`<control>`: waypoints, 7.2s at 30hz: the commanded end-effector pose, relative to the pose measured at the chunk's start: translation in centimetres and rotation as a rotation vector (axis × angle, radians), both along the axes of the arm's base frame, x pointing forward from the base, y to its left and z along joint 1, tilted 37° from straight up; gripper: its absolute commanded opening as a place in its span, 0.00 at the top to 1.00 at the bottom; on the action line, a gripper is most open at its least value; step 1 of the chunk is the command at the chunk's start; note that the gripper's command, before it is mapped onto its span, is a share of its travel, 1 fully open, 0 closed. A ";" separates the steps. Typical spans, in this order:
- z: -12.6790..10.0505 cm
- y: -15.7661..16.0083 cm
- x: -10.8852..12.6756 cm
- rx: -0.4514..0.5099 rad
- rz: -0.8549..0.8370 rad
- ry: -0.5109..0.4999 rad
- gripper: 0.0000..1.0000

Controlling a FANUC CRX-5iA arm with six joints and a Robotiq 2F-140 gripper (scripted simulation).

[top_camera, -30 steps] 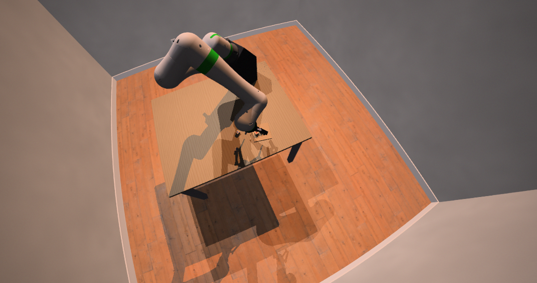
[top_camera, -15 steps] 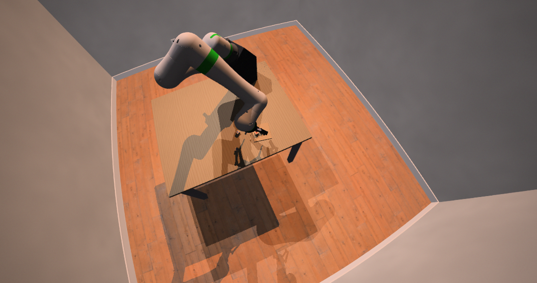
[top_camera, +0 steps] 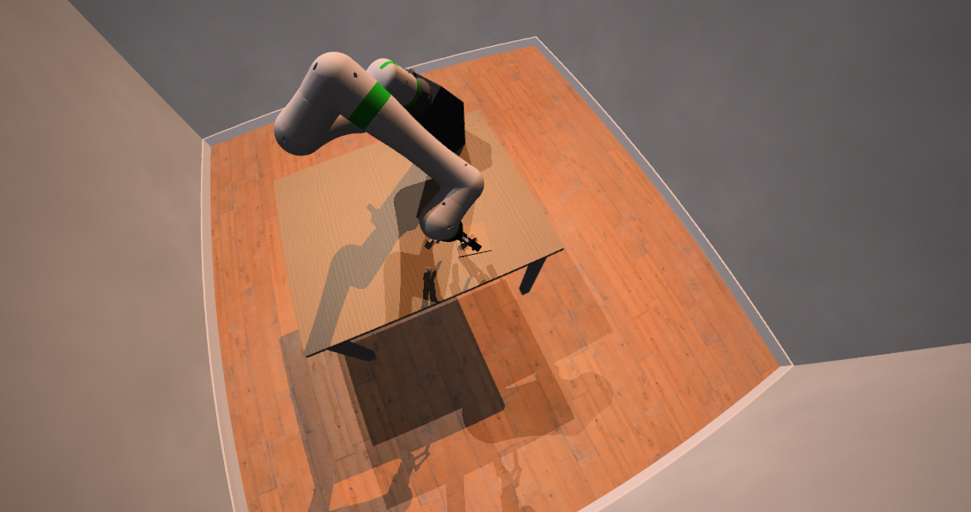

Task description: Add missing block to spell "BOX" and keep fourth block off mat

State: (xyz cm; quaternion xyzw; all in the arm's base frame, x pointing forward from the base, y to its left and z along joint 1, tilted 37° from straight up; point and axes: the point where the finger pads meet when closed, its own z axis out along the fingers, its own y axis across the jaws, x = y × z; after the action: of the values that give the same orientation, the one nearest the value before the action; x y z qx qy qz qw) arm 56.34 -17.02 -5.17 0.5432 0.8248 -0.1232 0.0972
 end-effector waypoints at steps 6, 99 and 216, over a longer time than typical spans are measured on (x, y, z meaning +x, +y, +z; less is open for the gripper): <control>3.6 1.2 0.5 0.014 -0.240 -0.074 0.00; 20.5 4.6 -3.1 0.162 -1.213 -0.297 0.00; 1.2 -12.0 -8.9 -0.016 0.246 0.084 0.00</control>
State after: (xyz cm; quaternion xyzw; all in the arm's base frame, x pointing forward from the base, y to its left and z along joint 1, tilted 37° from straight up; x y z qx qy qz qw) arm 47.40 -29.06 -4.06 0.4299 0.8883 -0.1399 0.0808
